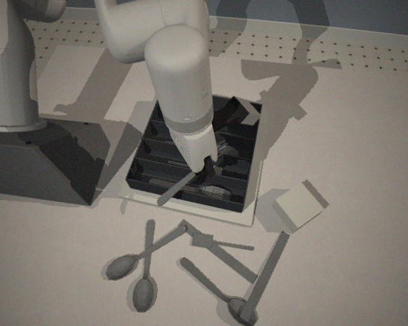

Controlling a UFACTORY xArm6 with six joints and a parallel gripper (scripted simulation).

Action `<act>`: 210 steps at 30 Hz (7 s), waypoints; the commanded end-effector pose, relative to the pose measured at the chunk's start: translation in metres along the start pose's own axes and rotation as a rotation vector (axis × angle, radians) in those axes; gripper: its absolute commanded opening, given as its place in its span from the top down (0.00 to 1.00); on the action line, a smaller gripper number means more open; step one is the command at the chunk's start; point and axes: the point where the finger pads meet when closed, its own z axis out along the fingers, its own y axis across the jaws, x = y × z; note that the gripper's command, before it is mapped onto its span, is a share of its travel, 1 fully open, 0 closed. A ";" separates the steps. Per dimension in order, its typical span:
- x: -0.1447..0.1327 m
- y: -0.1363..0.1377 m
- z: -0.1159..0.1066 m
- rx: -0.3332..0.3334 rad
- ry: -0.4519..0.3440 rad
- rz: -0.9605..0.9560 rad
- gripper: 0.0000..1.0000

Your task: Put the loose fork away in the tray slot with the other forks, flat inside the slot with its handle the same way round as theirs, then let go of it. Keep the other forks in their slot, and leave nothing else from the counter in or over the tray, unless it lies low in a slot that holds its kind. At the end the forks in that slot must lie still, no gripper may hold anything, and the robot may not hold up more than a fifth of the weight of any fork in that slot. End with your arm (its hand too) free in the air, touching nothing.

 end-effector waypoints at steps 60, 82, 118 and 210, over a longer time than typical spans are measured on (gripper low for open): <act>0.003 0.002 0.018 0.054 -0.197 0.740 0.95; 0.000 0.001 0.067 0.054 -0.197 0.740 0.95; -0.003 0.000 0.115 0.054 -0.197 0.740 0.95; 0.003 0.002 0.021 0.054 -0.197 0.740 0.76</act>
